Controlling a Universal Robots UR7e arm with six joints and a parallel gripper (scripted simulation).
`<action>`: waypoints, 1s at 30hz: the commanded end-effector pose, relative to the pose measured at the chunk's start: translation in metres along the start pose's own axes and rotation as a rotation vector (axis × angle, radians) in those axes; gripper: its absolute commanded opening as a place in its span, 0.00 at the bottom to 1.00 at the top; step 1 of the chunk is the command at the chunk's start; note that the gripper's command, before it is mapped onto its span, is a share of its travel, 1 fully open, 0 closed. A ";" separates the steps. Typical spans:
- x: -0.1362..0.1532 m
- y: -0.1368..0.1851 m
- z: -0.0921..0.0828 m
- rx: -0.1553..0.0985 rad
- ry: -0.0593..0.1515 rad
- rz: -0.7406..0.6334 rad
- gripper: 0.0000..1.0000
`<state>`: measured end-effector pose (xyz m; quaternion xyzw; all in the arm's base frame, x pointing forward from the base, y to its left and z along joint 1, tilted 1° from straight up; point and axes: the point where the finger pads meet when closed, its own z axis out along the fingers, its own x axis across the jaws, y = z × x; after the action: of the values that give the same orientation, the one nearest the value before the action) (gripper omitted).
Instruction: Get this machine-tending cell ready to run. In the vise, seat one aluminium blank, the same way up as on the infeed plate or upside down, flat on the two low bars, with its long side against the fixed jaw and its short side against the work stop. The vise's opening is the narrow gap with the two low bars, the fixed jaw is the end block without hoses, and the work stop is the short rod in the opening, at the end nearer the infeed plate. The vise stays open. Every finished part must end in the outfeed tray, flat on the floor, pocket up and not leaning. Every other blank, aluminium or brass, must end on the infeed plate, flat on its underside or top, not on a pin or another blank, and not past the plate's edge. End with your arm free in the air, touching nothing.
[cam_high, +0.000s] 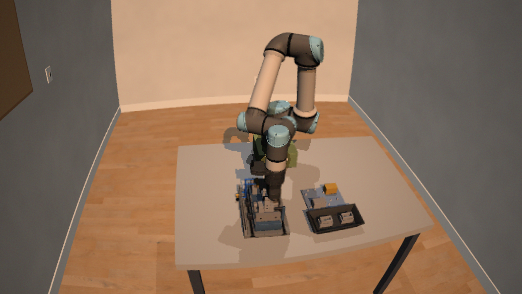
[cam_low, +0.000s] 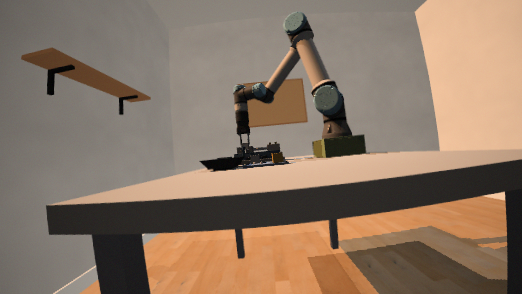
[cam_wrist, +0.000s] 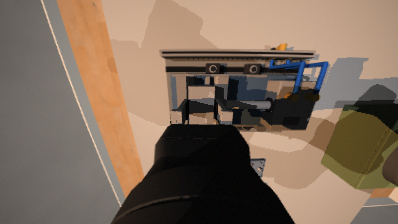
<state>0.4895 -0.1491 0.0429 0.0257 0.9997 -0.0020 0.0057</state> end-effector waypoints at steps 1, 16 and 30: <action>0.001 0.002 0.002 -0.002 0.003 -0.001 0.00; 0.000 0.004 0.002 -0.002 0.003 -0.002 0.00; -0.001 0.007 0.002 -0.002 0.002 -0.001 0.00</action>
<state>0.4906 -0.1448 0.0420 0.0254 0.9997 -0.0017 0.0052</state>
